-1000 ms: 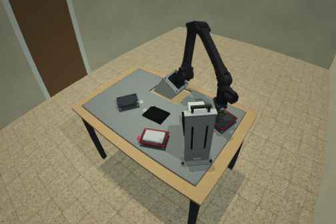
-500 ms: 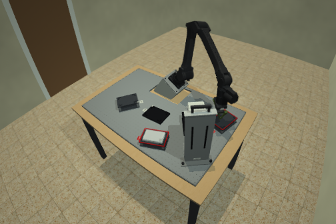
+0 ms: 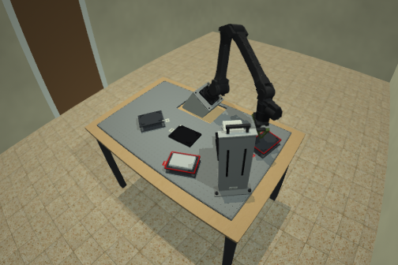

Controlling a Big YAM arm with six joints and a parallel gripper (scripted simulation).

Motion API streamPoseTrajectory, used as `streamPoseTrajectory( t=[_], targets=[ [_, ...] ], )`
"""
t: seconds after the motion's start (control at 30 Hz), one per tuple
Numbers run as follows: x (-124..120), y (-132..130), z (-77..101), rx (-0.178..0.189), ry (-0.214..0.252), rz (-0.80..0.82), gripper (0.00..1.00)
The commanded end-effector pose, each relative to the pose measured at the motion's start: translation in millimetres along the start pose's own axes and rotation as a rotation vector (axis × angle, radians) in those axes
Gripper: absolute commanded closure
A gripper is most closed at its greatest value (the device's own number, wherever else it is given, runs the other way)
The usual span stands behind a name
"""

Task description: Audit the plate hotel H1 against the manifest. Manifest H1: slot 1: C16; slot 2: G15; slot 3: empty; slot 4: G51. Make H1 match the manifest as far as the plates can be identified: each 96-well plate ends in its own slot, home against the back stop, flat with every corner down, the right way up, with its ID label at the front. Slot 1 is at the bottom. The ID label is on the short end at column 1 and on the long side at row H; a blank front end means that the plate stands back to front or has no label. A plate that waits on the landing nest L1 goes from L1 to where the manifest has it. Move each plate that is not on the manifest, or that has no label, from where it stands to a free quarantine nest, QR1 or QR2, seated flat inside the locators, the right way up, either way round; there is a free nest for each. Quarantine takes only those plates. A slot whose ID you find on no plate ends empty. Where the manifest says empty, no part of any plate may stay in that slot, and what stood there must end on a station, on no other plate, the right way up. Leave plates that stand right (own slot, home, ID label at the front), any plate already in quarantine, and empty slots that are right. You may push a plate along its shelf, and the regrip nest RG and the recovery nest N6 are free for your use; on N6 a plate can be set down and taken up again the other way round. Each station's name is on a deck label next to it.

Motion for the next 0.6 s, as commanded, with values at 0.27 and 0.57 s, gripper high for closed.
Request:
streamPoseTrajectory(
  t=[0.27, 0.57],
  targets=[
    [6, -22, 29.8, -0.033, -0.008, 0.004, 0.00],
    [8, -21, 53.9, -0.055, -0.016, 0.010, 0.00]
  ],
)
Point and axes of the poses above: the point where the finger pads meet when closed, its own z axis back along the fingers, its own y axis across the jaws, x = y × z, the point moved 2 cm from there along z, back along the fingers, and after that the axes turned 8 degrees about z, right-handed, at the moved point
